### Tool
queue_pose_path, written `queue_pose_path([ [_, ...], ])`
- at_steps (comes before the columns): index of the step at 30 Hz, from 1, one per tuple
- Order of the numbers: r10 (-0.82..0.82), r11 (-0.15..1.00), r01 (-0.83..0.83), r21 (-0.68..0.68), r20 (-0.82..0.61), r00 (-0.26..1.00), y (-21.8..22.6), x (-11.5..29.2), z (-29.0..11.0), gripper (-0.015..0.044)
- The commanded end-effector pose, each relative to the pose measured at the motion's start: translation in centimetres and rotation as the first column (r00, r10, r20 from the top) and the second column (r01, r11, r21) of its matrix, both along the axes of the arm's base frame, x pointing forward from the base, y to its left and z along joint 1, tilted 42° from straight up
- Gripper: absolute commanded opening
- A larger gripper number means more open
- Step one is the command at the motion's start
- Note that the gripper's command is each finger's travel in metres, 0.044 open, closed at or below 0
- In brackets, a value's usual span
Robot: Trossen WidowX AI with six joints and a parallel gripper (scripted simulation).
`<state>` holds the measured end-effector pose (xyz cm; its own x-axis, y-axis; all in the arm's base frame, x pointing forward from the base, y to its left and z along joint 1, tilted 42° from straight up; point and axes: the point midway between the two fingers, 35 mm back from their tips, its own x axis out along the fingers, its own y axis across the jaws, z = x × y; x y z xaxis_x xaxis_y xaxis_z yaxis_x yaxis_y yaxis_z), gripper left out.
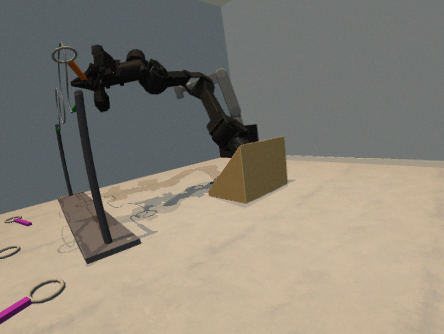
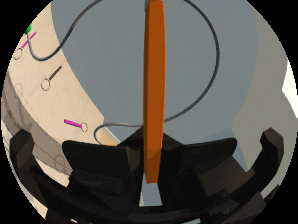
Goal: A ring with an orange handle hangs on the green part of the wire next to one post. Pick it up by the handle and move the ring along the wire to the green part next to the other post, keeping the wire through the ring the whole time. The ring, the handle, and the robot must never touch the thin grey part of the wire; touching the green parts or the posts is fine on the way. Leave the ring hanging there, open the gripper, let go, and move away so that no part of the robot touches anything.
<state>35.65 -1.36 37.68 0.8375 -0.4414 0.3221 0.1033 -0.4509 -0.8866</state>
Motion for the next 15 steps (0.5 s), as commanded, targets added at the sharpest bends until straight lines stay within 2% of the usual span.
queue_pose_path([
  [1,0.001,0.998,-0.001,-0.060,-0.002,1.000,0.12,0.00,0.18,-0.0150],
  [15,-0.005,0.972,0.002,-0.233,-0.012,1.000,0.44,0.00,0.71,-0.0150],
])
